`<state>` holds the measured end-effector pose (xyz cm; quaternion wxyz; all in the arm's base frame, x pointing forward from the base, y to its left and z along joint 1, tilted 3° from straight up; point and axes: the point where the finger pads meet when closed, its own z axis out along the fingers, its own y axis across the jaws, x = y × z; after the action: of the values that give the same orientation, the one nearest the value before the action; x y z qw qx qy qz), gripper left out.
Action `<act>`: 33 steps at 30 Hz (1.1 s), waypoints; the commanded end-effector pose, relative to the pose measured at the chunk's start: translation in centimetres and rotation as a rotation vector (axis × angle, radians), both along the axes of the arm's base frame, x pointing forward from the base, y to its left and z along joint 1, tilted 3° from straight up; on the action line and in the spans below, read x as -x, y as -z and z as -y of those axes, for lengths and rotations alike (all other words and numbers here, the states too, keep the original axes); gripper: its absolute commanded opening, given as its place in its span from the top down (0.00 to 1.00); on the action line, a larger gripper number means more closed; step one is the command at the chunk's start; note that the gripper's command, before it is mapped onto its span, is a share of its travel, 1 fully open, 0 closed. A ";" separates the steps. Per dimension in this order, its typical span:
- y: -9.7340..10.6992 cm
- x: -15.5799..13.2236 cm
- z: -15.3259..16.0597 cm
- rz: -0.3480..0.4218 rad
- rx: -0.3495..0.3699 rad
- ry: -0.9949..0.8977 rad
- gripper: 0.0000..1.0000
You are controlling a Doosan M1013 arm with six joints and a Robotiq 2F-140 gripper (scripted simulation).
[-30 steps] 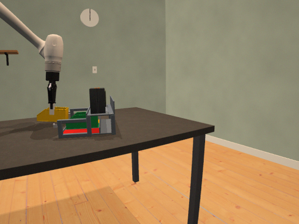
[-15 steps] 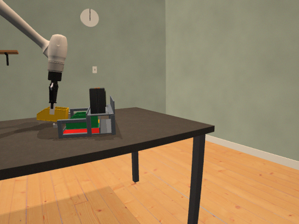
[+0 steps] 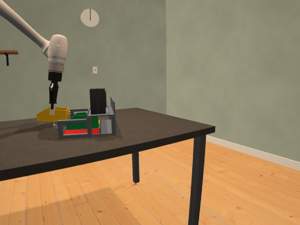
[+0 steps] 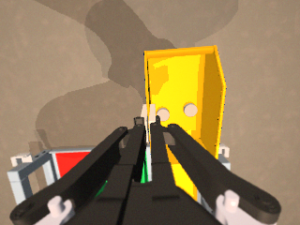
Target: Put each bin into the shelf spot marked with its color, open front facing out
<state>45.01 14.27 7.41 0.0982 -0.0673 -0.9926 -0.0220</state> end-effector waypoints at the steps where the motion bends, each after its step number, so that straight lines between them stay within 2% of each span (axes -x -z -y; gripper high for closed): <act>1: 0.0 0.0 0.0 0.000 0.000 0.000 0.90; 33: 0.0 -0.8 0.1 0.000 0.000 0.000 0.90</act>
<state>45.67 14.18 7.37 0.0982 -0.0673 -0.9926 -0.0220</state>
